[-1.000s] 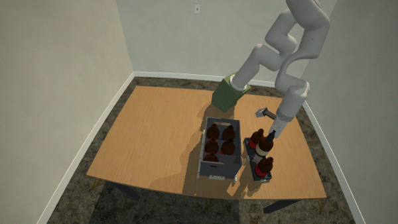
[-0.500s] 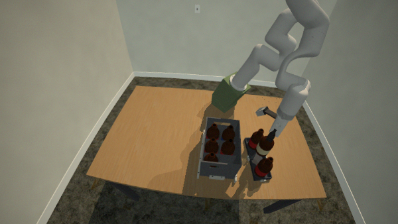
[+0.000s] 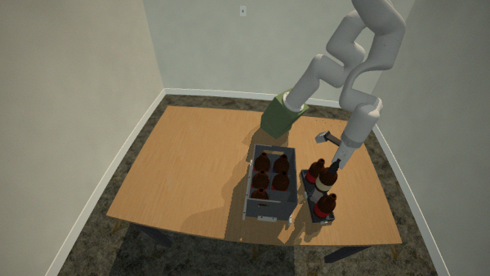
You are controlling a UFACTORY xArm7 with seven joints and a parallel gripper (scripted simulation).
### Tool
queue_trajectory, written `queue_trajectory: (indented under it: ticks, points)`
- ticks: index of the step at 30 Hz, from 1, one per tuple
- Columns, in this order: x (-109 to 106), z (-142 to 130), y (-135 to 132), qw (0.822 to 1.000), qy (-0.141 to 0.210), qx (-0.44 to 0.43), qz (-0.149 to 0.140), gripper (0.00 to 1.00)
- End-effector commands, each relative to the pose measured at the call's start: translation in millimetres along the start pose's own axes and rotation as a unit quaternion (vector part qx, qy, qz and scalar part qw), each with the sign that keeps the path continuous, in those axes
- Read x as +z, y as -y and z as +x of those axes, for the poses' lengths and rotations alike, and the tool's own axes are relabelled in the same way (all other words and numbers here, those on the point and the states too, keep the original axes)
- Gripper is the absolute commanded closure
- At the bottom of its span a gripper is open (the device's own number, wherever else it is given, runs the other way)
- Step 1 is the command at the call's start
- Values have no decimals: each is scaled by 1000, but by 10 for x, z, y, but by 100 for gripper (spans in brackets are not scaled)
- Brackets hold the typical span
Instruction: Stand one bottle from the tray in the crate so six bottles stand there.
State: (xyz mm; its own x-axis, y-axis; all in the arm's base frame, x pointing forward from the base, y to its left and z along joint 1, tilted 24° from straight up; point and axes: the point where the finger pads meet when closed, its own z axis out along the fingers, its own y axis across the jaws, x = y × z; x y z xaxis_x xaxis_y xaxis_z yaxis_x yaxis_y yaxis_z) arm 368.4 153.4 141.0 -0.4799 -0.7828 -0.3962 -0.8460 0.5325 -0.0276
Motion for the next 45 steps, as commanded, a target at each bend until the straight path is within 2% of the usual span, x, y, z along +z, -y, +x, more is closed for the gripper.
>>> queue_trajectory:
  ticks: [1,19,45]
  points:
    - [-10,-9,11,1000,1,0,1,100]
    - [-56,-9,10,1000,1,0,1,100]
    - [-319,-9,10,1000,1,0,1,100]
